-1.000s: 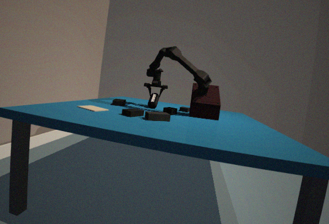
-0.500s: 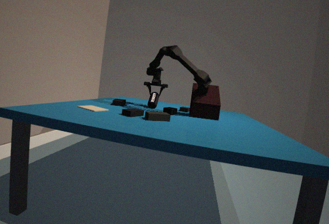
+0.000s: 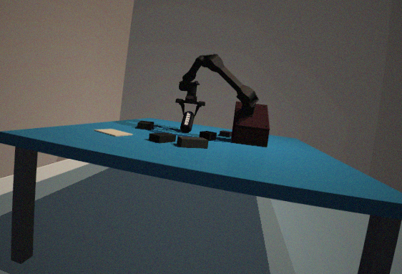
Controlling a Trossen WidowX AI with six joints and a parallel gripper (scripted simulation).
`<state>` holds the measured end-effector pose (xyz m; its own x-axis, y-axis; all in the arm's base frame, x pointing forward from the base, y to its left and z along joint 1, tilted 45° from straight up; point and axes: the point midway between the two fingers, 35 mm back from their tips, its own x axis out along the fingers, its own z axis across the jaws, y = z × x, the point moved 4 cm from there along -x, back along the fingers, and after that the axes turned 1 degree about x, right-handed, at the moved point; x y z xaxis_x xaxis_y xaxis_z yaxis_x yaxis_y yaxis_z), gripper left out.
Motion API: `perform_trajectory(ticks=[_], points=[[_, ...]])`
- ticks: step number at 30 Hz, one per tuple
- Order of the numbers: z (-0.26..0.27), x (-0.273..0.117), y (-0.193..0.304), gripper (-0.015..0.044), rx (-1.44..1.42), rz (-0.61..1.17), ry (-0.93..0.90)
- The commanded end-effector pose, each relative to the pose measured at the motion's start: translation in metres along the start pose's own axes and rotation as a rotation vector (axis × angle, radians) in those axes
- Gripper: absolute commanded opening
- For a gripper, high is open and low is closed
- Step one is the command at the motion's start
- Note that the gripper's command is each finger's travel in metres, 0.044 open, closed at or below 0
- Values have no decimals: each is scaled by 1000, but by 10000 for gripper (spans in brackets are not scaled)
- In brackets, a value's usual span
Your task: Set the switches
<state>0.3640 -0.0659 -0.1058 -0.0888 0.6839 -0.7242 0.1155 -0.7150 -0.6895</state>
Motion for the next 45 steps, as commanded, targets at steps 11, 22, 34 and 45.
perform_trajectory(ticks=[11, 22, 34, 45], points=[[-1, -8, -12, 335, -1, -8, 4], [0, -12, -20, 335, 0, -8, 4], [0, -16, -29, 335, 0, -9, 4], [0, -19, -37, 336, 0, -9, 4]])
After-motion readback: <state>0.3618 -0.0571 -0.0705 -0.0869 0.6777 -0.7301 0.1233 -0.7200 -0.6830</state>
